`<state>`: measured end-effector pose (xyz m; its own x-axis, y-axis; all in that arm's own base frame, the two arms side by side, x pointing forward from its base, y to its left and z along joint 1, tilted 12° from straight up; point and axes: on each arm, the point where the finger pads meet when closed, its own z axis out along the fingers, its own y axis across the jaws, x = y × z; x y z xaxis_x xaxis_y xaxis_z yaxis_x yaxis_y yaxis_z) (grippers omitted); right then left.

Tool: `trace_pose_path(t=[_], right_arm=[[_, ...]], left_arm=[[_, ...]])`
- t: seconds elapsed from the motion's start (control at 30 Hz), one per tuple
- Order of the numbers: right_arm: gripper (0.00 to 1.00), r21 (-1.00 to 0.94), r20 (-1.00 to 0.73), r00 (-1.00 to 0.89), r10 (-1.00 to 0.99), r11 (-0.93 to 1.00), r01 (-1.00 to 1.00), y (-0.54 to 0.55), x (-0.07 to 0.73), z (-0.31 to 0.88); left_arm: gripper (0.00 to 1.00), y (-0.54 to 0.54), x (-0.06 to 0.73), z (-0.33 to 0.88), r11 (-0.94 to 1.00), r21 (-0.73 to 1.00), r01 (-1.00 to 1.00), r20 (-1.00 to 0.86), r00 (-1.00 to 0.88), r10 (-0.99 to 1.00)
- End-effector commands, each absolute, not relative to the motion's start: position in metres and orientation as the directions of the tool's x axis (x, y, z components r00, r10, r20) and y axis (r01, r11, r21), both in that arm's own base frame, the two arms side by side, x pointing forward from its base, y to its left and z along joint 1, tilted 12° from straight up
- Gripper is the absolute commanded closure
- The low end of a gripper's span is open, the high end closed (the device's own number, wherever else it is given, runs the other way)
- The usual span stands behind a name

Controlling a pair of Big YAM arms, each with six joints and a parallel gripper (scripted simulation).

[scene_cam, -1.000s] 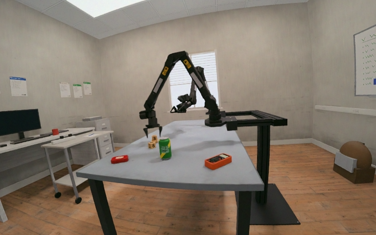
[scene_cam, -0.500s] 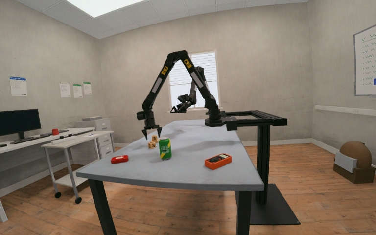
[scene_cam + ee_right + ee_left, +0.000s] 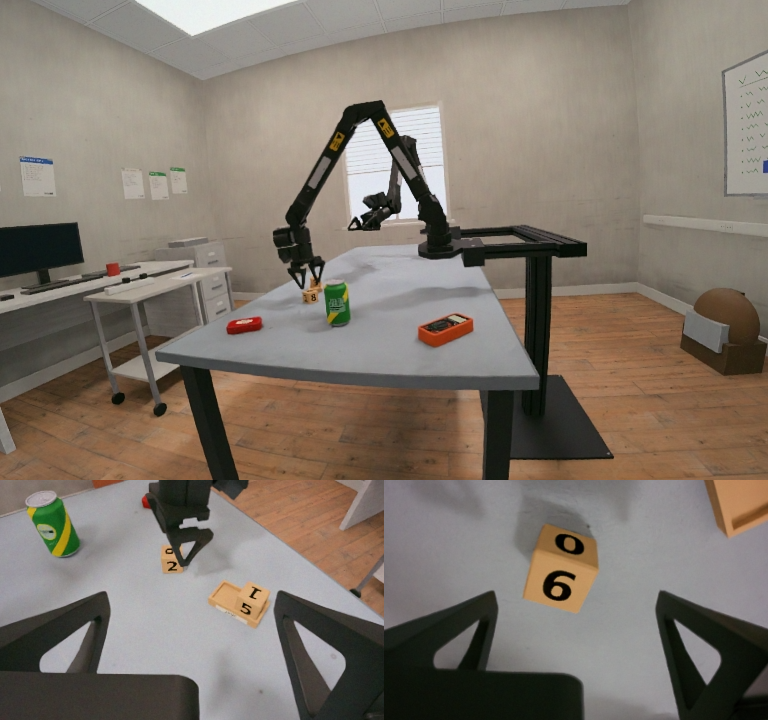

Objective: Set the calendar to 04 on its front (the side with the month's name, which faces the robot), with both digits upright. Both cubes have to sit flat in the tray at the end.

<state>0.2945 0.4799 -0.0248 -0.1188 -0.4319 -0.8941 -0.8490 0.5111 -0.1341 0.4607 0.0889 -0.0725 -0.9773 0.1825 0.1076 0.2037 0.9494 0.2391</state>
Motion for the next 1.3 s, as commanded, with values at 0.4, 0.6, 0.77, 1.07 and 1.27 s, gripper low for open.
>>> trace_pose_path(t=[0.4,0.6,0.77,1.07,1.27], right_arm=[[0.0,-0.131,-0.899,-0.119,-0.421,0.519,-0.845,0.482,0.299,-0.021],[0.0,-0.131,-0.899,-0.119,-0.421,0.519,-0.845,0.482,0.299,-0.021],[0.0,-0.131,-0.899,-0.119,-0.421,0.519,-0.845,0.482,0.299,-0.021],[0.0,-0.131,-0.899,-0.119,-0.421,0.519,-0.845,0.482,0.299,-0.021],[0.0,-0.131,-0.899,-0.119,-0.421,0.519,-0.845,0.482,0.299,-0.021]], left_arm=[[0.0,0.115,0.464,-0.052,0.834,0.134,-0.536,-0.099,-0.844,-0.526],[0.0,0.122,0.463,-0.05,0.711,0.081,-0.699,-0.112,-0.715,-0.69],[0.0,0.129,0.459,-0.049,0.554,0.03,-0.832,-0.105,-0.554,-0.826],[0.0,0.135,0.462,-0.043,0.284,-0.043,-0.958,-0.082,-0.279,-0.957],[0.0,0.151,0.456,-0.04,-0.016,-0.088,-0.996,-0.021,0.018,-1.0]])
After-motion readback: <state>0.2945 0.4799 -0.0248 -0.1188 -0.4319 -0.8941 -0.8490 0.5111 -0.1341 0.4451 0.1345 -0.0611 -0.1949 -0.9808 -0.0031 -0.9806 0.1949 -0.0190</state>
